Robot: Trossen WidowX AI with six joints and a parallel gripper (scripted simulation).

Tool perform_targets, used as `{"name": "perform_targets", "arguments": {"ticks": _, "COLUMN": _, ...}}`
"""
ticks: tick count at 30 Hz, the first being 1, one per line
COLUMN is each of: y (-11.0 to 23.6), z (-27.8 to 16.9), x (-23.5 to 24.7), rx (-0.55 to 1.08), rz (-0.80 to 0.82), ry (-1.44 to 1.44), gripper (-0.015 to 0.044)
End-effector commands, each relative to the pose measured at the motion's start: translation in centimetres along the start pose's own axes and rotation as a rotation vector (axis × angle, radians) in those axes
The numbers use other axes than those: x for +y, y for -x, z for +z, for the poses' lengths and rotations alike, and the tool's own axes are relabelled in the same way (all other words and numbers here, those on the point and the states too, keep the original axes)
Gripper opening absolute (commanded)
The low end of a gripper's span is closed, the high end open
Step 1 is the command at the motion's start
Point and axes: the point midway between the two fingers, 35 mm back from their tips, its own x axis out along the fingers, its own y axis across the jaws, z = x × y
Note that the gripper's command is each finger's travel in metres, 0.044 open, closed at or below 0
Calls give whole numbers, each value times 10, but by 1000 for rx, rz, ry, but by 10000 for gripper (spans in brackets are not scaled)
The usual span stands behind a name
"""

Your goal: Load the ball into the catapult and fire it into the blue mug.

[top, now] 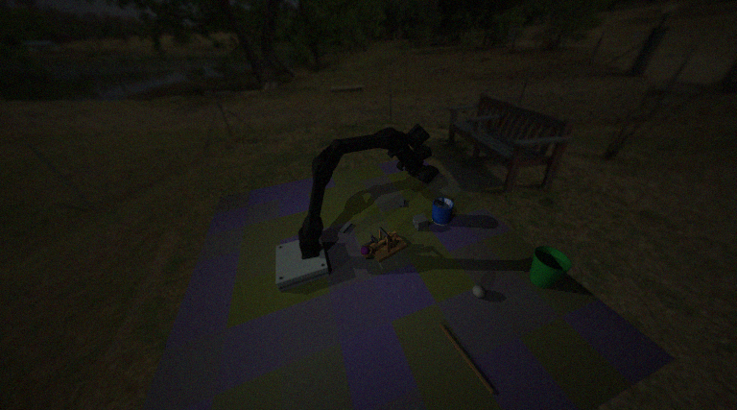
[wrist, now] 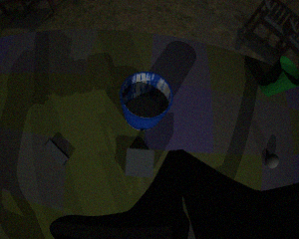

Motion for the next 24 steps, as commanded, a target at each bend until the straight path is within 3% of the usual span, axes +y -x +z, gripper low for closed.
{"name": "perform_targets", "arguments": {"ticks": 1, "y": 0, "z": -22, "x": 13, "rx": 67, "rz": -15, "ry": 108, "gripper": 0}}
{"name": "perform_targets", "arguments": {"ticks": 24, "y": 12, "z": -142, "x": 54, "rx": 415, "rz": -60, "ry": 717, "gripper": 0}}
